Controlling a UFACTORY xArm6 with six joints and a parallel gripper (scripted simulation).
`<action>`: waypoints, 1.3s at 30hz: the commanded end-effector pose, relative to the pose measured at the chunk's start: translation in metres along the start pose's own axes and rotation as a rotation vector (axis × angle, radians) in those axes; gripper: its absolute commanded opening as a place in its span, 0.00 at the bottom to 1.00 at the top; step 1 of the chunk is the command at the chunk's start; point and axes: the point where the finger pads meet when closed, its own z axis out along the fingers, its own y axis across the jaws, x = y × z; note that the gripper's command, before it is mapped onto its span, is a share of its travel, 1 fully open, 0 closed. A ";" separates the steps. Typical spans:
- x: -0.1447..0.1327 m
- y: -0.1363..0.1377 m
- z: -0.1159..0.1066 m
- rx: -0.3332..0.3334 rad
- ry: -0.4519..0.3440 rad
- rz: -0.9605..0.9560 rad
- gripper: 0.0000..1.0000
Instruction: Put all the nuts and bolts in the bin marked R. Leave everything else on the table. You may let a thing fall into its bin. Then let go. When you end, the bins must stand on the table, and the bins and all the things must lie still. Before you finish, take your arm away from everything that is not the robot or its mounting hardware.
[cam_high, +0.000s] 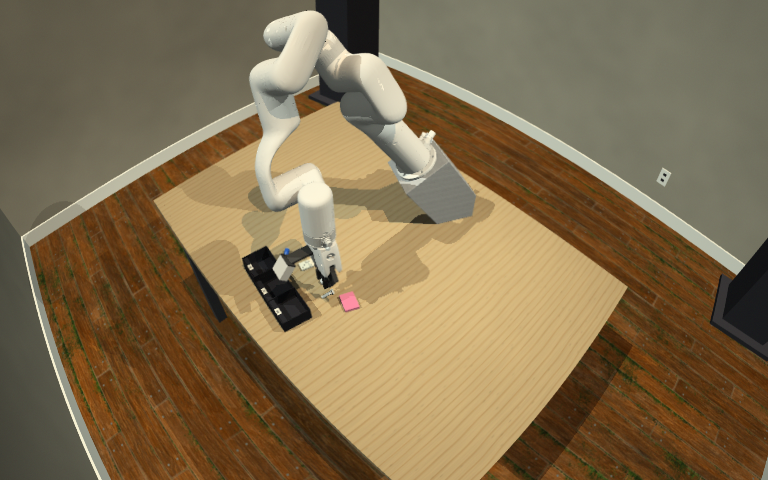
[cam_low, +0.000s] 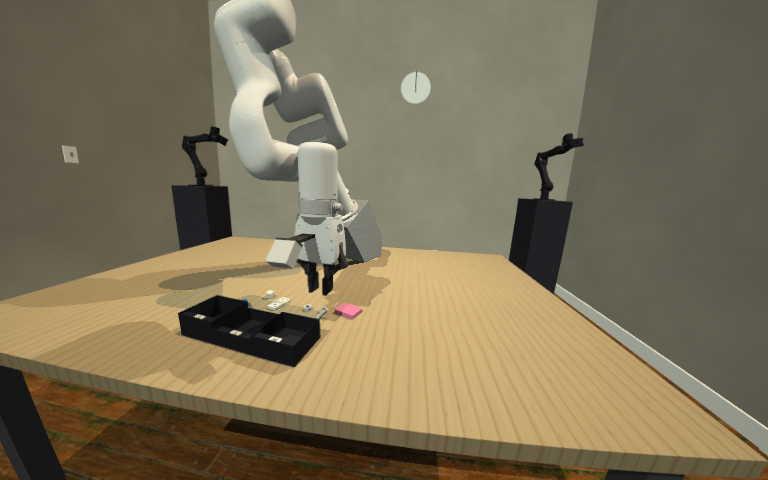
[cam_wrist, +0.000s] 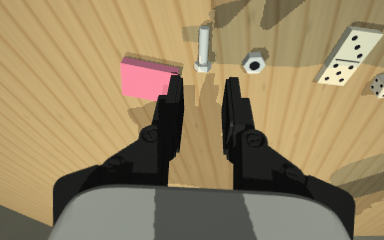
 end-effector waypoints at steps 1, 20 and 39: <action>0.002 -0.001 0.015 0.003 0.009 0.001 0.29; 0.003 -0.002 0.047 0.003 0.009 0.001 0.29; 0.003 -0.001 0.056 0.002 0.009 0.001 0.29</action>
